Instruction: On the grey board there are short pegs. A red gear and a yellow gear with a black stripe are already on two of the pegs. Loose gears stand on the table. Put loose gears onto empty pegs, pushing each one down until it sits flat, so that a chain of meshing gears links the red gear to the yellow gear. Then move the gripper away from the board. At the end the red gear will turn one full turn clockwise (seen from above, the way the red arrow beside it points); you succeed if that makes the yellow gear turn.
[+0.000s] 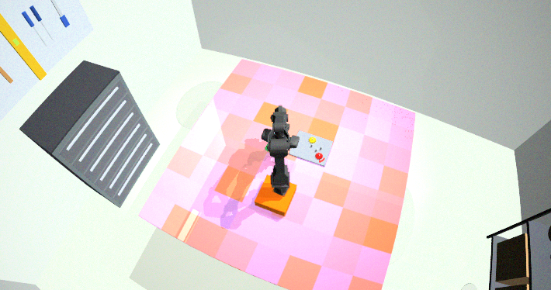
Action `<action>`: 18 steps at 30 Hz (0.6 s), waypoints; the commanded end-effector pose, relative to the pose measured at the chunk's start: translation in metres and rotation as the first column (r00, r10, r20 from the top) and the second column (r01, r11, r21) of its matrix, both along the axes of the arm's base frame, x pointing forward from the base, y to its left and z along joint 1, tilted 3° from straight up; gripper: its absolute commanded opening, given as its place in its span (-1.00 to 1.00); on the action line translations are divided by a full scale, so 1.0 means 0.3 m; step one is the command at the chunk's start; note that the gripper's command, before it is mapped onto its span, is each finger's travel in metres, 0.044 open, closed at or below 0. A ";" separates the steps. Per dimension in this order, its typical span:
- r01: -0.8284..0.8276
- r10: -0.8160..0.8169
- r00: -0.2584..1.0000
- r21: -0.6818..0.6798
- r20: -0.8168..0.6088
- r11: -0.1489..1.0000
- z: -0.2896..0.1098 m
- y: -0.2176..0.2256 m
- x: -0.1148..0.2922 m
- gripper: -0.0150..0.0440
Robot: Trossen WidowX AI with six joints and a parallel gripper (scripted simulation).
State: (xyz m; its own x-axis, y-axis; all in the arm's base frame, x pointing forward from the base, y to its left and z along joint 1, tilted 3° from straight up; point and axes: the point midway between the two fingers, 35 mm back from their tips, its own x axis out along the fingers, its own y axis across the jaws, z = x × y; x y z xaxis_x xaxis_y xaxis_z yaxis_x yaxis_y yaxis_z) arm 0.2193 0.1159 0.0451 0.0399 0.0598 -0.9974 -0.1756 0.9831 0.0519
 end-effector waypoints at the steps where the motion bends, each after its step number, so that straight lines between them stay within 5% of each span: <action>1: 0.004 -0.004 1.000 0.001 -0.012 1.000 -0.024 0.001 -0.008 1.00; 18: 0.004 -0.004 1.000 0.001 -0.012 1.000 -0.102 0.006 -0.006 1.00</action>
State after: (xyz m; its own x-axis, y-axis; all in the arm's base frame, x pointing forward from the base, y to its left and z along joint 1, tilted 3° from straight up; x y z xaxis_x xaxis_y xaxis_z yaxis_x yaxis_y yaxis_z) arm 0.2204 0.1182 0.0198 0.0393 0.0599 -0.9974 -0.1757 0.9831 0.0521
